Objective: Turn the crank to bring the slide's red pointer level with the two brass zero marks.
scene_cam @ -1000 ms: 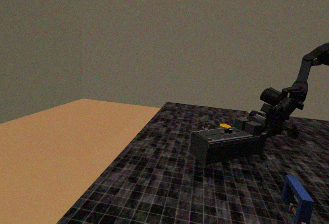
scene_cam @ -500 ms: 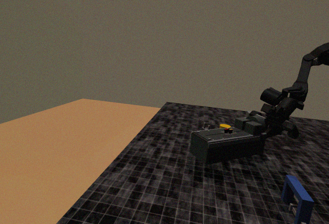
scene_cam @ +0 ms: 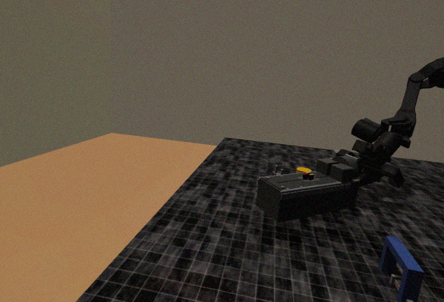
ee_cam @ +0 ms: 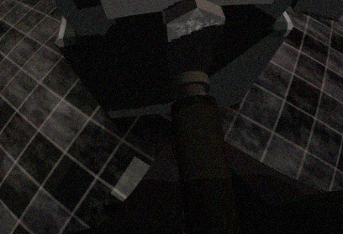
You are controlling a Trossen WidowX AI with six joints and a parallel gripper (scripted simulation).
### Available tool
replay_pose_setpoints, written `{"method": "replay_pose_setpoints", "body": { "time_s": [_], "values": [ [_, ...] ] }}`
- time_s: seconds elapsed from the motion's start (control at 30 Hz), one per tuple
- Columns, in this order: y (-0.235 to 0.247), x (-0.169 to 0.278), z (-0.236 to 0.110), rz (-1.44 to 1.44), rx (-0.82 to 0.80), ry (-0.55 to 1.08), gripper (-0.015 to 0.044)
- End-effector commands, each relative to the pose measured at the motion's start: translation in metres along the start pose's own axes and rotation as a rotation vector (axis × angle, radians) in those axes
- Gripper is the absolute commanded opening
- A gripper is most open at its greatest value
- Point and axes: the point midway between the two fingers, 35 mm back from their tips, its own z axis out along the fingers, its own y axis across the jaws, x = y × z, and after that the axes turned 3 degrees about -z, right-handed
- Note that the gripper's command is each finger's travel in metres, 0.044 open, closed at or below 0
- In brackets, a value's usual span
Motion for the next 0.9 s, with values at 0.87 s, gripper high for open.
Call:
{"method": "replay_pose_setpoints", "body": {
  "time_s": [0.87],
  "values": [
    [0.0115,-0.0006,-0.0003,-0.001,-0.025,0.002,0.0]
  ]
}}
